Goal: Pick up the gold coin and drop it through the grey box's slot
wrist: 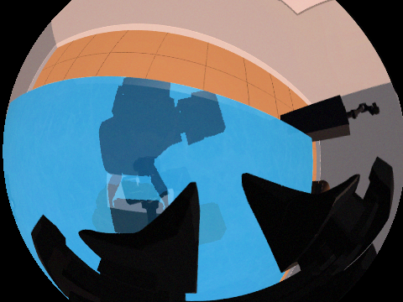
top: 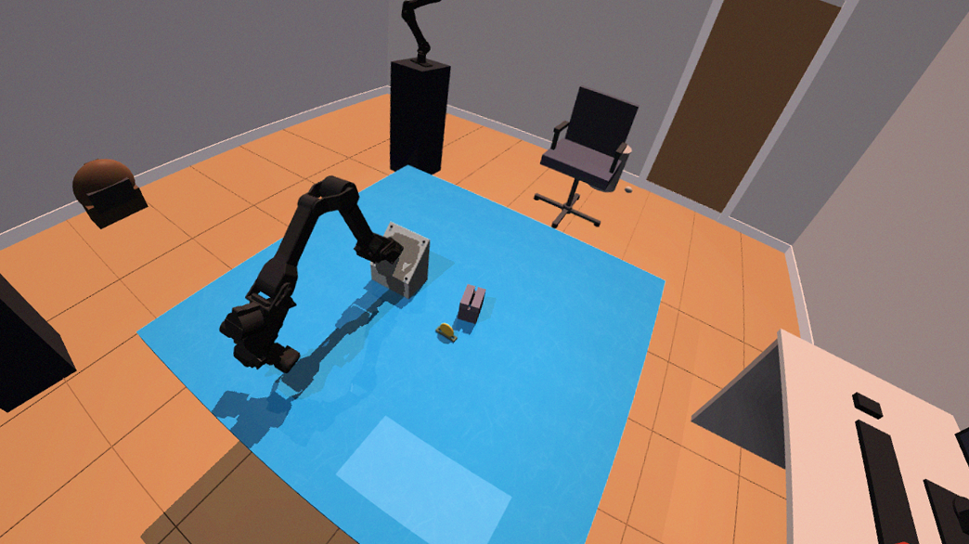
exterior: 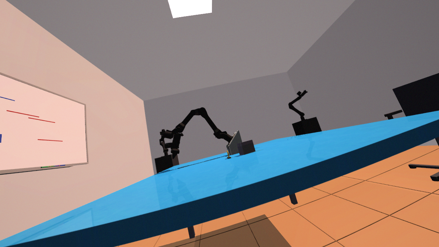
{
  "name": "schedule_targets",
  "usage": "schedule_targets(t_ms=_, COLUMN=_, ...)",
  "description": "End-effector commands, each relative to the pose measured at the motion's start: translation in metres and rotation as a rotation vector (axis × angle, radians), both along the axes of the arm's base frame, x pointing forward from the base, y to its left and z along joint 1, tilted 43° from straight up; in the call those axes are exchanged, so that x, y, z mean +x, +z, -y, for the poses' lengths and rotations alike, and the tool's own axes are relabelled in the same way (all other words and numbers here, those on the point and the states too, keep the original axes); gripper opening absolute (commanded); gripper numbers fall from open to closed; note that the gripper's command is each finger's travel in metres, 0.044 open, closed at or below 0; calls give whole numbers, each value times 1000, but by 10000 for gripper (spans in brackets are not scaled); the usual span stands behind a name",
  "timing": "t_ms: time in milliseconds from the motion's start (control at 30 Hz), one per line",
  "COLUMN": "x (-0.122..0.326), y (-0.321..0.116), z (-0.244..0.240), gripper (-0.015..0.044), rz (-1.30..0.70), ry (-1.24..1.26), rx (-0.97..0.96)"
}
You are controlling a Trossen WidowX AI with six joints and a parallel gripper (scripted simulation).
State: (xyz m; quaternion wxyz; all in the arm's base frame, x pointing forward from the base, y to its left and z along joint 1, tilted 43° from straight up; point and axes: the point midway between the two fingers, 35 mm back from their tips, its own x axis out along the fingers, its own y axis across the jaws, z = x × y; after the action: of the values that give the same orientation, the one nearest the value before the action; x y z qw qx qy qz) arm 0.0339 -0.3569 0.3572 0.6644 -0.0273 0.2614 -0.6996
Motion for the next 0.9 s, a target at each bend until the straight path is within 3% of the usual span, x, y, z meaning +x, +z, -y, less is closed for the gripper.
schedule_targets(t_ms=0, x=61, y=-45, z=-3, gripper=161, rz=-1, ry=112, rx=143)
schedule_targets(t_ms=233, x=149, y=-103, z=-40, gripper=161, rz=-69, ry=286, rx=326)
schedule_targets(t_ms=467, x=220, y=-157, z=-107, gripper=161, rz=-208, ry=447, rx=474)
schedule_targets(t_ms=867, x=271, y=-235, z=-265, gripper=161, rz=-605, ry=692, rx=560)
